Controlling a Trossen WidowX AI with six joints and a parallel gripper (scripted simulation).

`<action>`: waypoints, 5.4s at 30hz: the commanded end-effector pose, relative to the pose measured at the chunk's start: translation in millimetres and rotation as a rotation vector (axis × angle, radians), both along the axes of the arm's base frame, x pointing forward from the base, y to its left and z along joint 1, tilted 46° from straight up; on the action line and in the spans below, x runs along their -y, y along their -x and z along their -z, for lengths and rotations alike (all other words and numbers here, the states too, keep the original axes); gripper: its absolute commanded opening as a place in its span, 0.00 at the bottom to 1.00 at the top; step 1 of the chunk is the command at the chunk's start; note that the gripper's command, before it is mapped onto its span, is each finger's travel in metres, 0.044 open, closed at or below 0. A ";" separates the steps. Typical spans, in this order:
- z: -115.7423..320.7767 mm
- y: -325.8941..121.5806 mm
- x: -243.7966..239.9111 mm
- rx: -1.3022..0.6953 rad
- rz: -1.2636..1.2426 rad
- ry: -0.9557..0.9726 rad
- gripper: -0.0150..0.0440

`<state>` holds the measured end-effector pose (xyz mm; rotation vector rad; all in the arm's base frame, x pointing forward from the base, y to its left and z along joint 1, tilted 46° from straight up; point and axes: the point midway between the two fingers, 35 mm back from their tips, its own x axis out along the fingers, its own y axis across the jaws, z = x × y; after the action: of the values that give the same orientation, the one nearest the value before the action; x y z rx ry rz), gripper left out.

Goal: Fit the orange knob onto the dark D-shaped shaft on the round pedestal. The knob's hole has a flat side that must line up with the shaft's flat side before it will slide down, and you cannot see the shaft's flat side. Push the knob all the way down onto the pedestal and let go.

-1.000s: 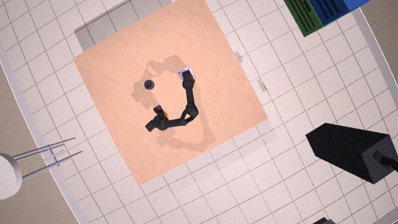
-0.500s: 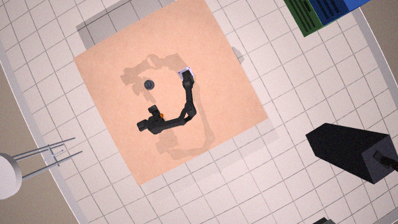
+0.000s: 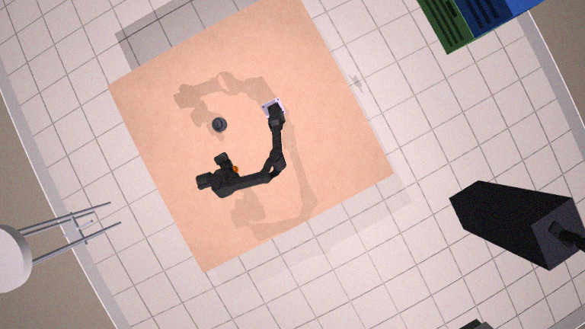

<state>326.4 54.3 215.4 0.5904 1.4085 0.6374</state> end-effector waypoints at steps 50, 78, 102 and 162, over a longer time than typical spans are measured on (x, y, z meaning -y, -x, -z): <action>135.0 -27.8 103.1 0.004 0.012 0.027 0.25; 210.7 -10.2 149.7 0.008 0.006 0.017 0.25; 250.4 -2.8 143.9 0.015 0.000 0.010 0.25; 247.2 -5.7 146.8 0.166 -0.150 0.023 0.25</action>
<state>329.4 -89.5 -32.8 0.4538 1.3418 0.7388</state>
